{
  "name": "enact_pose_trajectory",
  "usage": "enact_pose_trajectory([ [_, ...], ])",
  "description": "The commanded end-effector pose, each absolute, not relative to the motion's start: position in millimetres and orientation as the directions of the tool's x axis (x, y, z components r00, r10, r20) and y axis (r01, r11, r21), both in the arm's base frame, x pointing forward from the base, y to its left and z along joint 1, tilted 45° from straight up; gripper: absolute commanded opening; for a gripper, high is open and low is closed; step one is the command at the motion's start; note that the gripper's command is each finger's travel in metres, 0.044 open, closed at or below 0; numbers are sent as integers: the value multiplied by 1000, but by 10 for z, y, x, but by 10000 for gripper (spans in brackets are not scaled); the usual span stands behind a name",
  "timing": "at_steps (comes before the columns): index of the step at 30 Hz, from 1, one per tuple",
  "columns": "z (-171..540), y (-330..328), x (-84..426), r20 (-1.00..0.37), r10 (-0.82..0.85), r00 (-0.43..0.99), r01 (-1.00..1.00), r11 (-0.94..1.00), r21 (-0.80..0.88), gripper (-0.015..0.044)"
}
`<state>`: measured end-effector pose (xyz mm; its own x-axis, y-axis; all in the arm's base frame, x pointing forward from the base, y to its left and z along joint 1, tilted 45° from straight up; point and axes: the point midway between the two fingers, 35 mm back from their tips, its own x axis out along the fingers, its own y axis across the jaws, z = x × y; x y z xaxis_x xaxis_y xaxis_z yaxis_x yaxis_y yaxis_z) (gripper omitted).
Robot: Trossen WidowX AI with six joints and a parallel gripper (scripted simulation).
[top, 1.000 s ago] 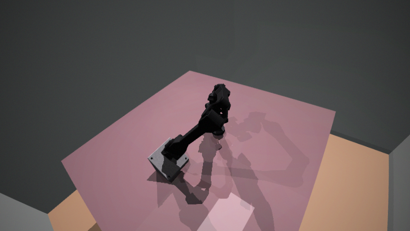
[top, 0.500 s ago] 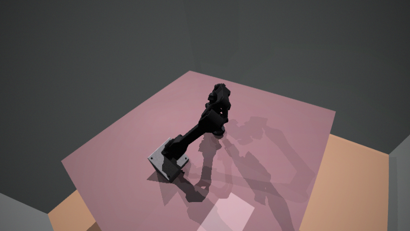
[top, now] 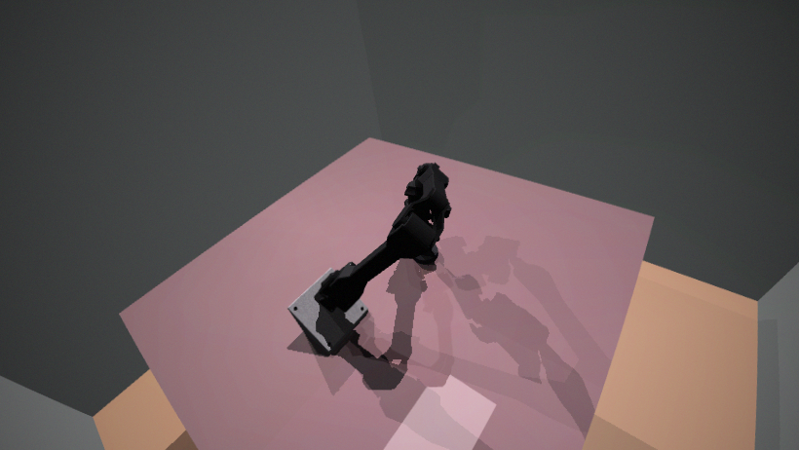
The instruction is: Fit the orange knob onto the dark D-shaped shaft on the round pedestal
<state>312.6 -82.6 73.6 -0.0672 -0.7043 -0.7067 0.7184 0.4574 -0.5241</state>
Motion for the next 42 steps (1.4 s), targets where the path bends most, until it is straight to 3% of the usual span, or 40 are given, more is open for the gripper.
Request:
enact_pose_trajectory([
  [1, 727, -834, 3130, -708, -703, -65, 727, 453, -517, 0],
  [42, 725, -832, 3131, -708, -703, -65, 853, 329, -405, 0],
])
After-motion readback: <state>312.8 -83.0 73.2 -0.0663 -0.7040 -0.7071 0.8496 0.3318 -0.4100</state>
